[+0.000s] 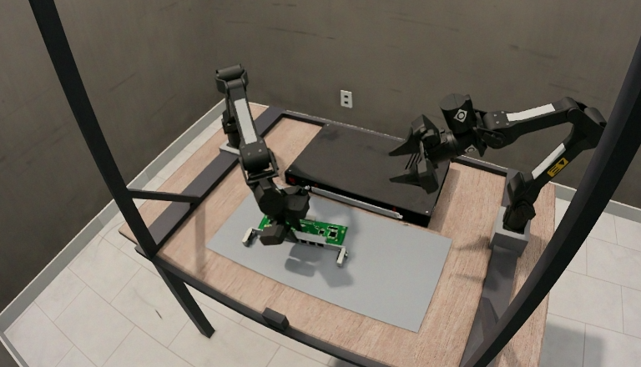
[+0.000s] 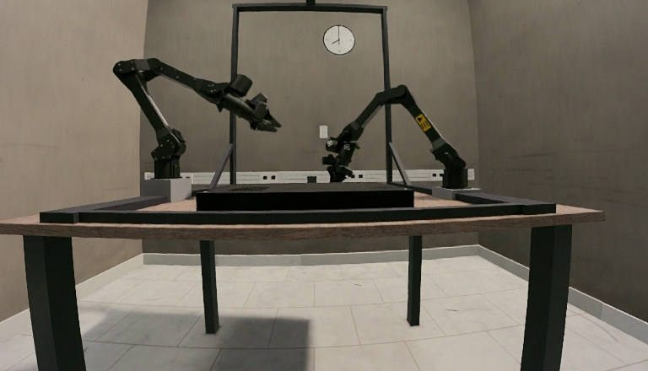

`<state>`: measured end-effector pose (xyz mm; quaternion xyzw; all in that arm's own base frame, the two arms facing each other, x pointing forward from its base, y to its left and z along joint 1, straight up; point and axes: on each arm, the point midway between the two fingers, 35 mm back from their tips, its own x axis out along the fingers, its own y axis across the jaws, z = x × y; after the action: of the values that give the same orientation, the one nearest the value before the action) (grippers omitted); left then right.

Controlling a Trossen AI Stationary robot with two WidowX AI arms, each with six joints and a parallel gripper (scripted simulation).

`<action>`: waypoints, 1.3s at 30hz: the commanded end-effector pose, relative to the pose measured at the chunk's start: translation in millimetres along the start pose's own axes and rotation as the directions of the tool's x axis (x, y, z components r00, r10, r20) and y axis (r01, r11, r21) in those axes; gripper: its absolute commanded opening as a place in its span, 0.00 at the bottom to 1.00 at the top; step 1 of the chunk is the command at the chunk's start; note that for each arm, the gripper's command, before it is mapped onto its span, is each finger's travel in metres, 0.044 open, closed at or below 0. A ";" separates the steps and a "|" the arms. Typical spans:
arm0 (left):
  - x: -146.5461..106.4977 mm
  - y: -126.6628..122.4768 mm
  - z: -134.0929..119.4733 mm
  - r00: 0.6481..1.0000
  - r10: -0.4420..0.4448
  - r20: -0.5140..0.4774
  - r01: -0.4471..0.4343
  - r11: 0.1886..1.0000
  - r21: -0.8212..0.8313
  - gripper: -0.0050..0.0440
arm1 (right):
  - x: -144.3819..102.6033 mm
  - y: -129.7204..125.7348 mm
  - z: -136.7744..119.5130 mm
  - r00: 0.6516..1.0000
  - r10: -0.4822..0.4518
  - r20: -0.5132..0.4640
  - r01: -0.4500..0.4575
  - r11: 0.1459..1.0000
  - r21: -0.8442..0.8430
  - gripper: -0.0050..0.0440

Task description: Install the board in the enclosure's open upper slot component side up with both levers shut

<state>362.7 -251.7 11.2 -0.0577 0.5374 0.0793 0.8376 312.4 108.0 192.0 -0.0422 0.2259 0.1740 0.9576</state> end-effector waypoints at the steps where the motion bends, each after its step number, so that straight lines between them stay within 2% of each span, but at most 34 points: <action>1: -4.7 -7.0 6.2 1.000 -0.025 0.017 0.025 1.000 -0.003 0.37 | -3.2 1.1 10.4 1.000 0.004 0.028 -0.004 1.000 0.000 0.92; 7: -10.7 -7.4 9.5 0.999 -0.034 0.027 0.034 0.999 -0.008 0.33 | -3.2 1.1 10.4 1.000 0.004 0.028 -0.004 1.000 0.000 0.92; 12: -34.6 -9.9 22.3 0.998 -0.052 0.042 0.052 0.999 -0.015 0.10 | -3.2 1.1 10.4 1.000 0.004 0.028 -0.004 1.000 0.000 0.92; 15: -40.8 -9.4 24.8 0.998 -0.051 0.043 0.052 0.999 -0.016 0.25 | -3.2 1.1 10.4 1.000 0.004 0.028 -0.004 1.000 0.000 0.92; 16: -44.5 -9.3 26.3 0.998 -0.051 0.043 0.052 0.999 -0.016 0.27 | -3.2 1.1 10.4 1.000 0.004 0.028 -0.004 1.000 0.000 0.92; 19: -60.4 -8.4 32.9 0.998 -0.051 0.043 0.052 0.999 -0.016 0.27 | -3.2 1.1 10.4 1.000 0.004 0.028 -0.004 1.000 0.000 0.92; 22: -60.4 -8.4 32.9 0.998 -0.051 0.043 0.052 0.999 -0.016 0.27 | -3.2 1.1 10.4 1.000 0.004 0.028 -0.004 1.000 0.000 0.92; 26: -46.0 -4.5 41.7 0.998 -0.048 0.029 0.047 0.999 0.016 0.27 | -7.6 0.1 5.2 1.000 0.004 0.022 -0.004 1.000 0.002 0.92; 34: -16.2 10.4 93.7 0.996 -0.080 0.027 0.076 0.988 0.134 0.27 | -58.6 -6.2 -15.5 1.000 -0.012 0.017 0.012 1.000 0.005 0.92; 37: -11.2 13.6 103.8 0.996 -0.087 0.026 0.082 0.984 0.156 0.27 | -74.9 -7.2 -25.9 1.000 -0.017 0.016 0.017 1.000 0.008 0.92; 39: -11.2 13.6 103.8 0.996 -0.087 0.026 0.082 0.984 0.156 0.27 | -74.9 -7.2 -25.9 1.000 -0.017 0.016 0.017 1.000 0.008 0.92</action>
<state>434.9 -211.2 45.2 -0.0118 0.5422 0.0253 0.8398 255.9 78.9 197.1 -0.0392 0.2238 0.1632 0.9601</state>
